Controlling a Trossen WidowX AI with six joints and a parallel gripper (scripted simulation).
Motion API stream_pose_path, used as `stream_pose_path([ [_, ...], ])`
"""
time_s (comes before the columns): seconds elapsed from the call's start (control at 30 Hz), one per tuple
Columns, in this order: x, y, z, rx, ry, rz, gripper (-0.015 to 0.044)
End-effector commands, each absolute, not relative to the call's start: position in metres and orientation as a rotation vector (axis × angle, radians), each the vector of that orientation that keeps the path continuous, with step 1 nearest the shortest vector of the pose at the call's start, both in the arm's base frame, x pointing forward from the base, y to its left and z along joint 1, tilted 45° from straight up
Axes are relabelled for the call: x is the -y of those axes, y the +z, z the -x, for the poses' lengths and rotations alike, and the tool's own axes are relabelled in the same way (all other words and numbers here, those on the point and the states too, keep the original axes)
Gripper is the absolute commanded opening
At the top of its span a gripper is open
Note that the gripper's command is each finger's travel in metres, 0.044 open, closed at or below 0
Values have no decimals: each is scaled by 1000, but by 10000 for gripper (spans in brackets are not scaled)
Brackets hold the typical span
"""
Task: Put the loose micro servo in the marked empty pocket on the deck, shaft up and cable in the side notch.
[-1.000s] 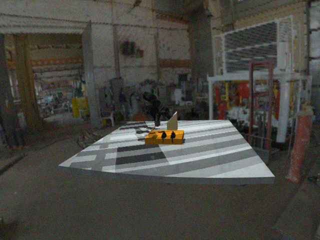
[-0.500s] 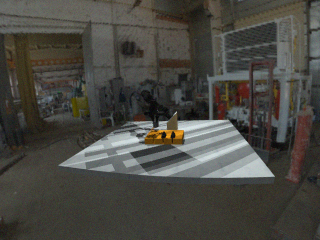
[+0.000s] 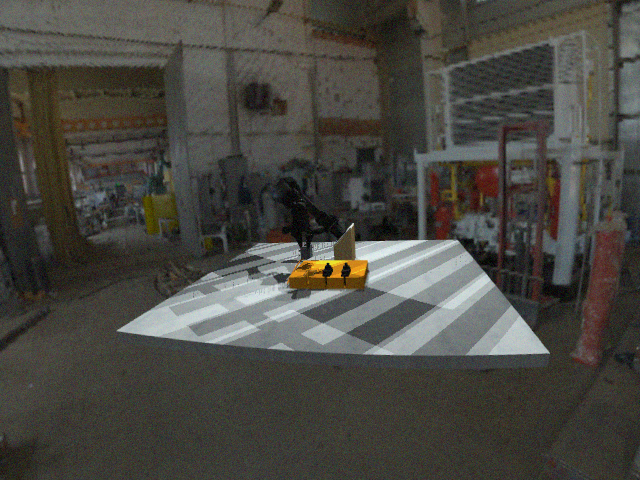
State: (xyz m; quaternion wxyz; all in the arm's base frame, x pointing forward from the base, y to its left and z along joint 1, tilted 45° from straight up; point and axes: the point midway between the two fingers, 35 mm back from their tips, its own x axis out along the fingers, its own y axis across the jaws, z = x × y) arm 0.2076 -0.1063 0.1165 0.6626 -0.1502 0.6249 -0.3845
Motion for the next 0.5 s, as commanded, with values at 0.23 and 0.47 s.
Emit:
stream_pose_path([
  [0.23, 104, 114, -228, -1402, -871, 342, 0],
  [0.47, 77, 87, -231, -1403, -870, 341, 0],
])
